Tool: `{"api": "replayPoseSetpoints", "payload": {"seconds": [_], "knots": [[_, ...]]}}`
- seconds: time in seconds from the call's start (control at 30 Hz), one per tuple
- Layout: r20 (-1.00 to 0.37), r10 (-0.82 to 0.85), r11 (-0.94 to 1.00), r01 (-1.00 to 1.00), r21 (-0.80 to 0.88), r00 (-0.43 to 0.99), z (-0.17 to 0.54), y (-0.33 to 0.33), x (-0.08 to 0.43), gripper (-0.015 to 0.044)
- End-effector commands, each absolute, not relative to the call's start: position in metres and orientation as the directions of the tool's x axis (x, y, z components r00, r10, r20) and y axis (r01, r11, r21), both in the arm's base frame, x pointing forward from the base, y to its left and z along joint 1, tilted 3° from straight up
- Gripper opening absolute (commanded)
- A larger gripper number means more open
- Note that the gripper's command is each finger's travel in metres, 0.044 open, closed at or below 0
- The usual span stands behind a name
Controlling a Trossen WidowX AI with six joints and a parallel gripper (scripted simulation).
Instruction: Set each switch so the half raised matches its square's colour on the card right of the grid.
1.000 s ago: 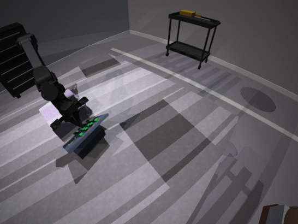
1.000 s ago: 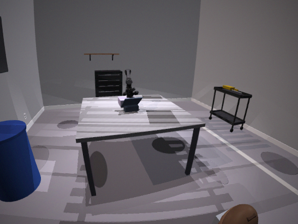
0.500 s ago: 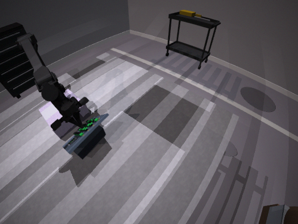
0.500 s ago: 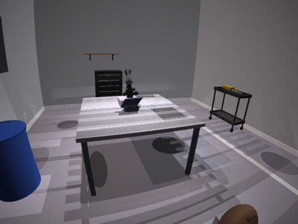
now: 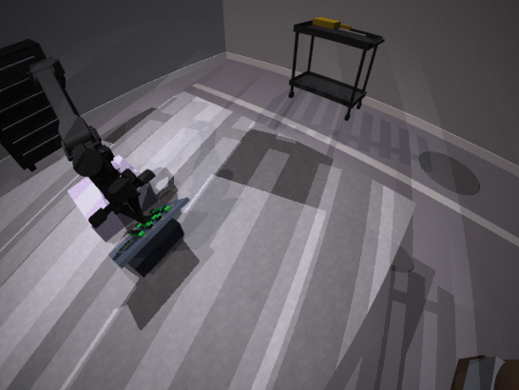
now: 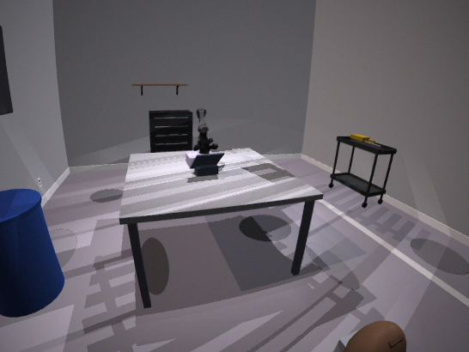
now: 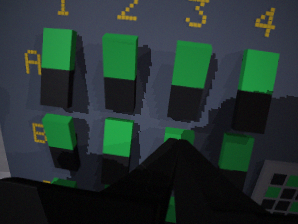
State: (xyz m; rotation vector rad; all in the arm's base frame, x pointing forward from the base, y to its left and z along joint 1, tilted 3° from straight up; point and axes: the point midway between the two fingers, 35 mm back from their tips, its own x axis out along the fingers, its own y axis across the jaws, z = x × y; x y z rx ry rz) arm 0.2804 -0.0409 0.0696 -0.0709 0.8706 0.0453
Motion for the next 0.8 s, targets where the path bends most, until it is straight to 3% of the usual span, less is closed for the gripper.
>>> {"api": "replayPoseSetpoints", "payload": {"seconds": [0.0,0.37,0.77], "knots": [[-0.766,0.007,0.997,-0.062,-0.043,0.643,0.069,-0.041,0.281,0.0],[-0.766,0.01,0.997,-0.068,-0.044,0.643,0.069,-0.041,0.28,0.0],[-0.751,0.009,0.997,-0.063,-0.043,0.66,0.116,-0.042,0.238,0.0]]}}
